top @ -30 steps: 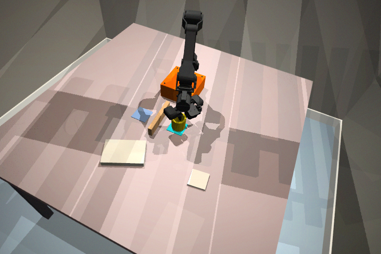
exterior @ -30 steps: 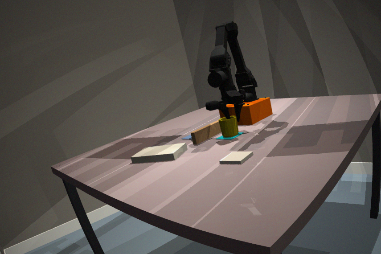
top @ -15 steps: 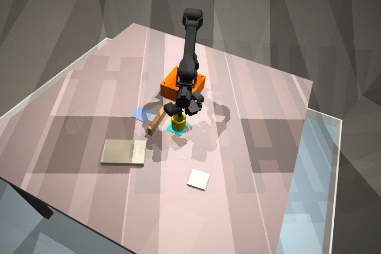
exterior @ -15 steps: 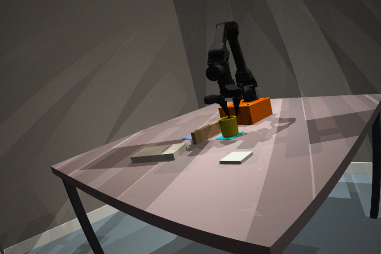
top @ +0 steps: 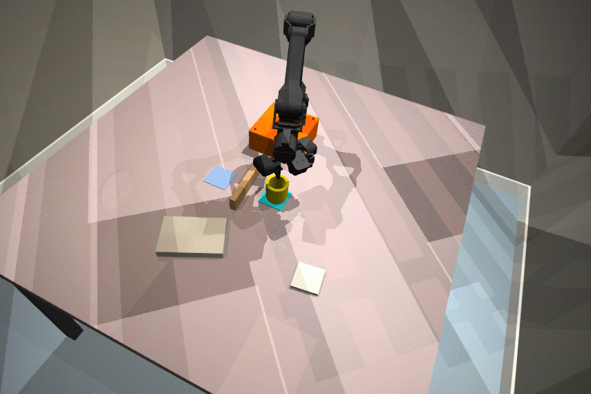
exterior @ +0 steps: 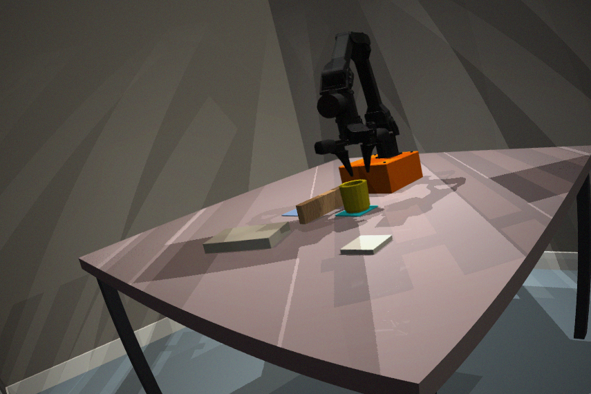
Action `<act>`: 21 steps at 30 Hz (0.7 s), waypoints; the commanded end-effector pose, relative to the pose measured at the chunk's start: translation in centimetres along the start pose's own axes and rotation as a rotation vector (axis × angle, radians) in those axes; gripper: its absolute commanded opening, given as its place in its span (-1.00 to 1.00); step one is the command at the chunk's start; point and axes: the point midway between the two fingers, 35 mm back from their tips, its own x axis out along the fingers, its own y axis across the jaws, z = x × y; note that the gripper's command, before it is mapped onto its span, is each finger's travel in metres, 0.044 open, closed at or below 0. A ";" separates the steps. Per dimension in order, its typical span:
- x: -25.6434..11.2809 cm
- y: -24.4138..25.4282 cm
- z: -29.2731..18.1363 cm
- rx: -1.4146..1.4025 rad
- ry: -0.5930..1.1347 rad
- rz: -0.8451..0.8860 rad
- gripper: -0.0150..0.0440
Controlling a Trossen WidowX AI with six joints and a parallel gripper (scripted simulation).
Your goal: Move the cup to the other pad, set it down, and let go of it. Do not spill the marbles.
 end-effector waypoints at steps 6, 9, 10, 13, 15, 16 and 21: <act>-0.1 0.0 0.0 0.000 0.001 0.001 0.89; -0.9 -0.1 0.1 0.000 0.000 0.000 1.00; -1.2 -0.1 0.1 0.001 0.000 0.000 1.00; -2.5 -0.1 0.1 0.001 -0.001 0.000 1.00; -3.3 -0.1 0.2 0.002 -0.001 0.000 1.00; -3.7 -0.2 0.2 0.002 -0.001 0.000 1.00; -5.5 -0.2 0.2 0.003 -0.002 0.000 1.00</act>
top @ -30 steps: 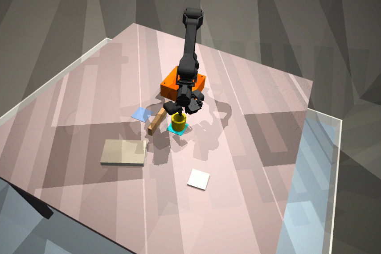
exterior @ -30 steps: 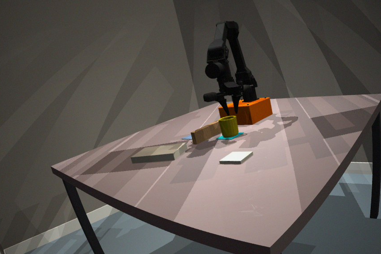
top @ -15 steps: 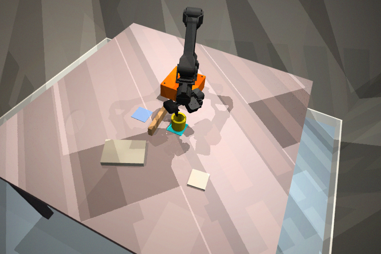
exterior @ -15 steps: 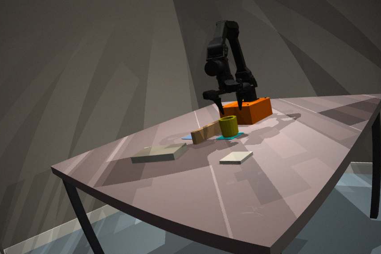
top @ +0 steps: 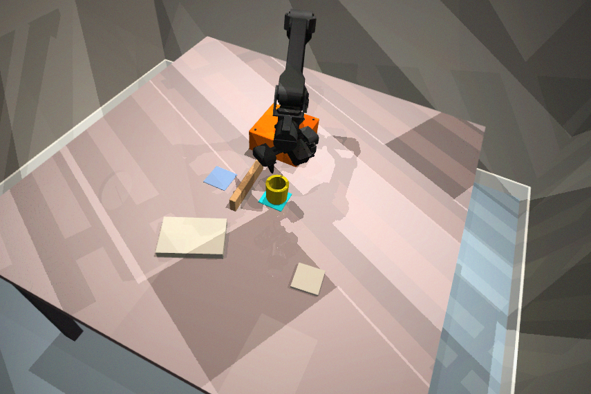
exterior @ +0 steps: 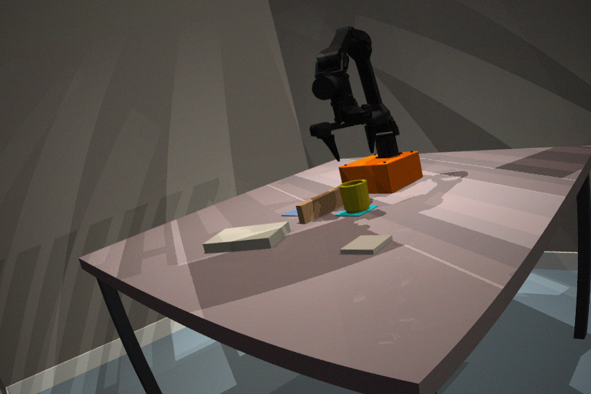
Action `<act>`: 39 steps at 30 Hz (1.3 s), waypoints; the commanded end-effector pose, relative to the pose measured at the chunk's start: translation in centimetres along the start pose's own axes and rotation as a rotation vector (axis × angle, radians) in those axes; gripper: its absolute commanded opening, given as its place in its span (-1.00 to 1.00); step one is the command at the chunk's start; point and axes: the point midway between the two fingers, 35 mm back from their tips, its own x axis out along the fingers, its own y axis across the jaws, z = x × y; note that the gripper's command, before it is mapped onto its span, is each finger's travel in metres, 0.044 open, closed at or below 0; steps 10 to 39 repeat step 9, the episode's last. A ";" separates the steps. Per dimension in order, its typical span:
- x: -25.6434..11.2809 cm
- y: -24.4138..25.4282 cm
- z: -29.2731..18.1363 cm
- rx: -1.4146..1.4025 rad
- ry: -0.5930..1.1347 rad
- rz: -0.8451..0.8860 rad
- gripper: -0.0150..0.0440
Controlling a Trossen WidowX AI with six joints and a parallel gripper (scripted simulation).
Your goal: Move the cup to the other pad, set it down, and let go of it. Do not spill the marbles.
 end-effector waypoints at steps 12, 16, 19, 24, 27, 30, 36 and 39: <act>-1.5 -0.1 0.1 0.001 -0.003 -0.003 1.00; -1.5 -0.1 0.1 0.001 -0.003 -0.003 1.00; -1.5 -0.1 0.1 0.001 -0.003 -0.003 1.00; -1.5 -0.1 0.1 0.001 -0.003 -0.003 1.00; -1.5 -0.1 0.1 0.001 -0.003 -0.003 1.00; -1.5 -0.1 0.1 0.001 -0.003 -0.003 1.00; -1.5 -0.1 0.1 0.001 -0.003 -0.003 1.00; -1.5 -0.1 0.1 0.001 -0.003 -0.003 1.00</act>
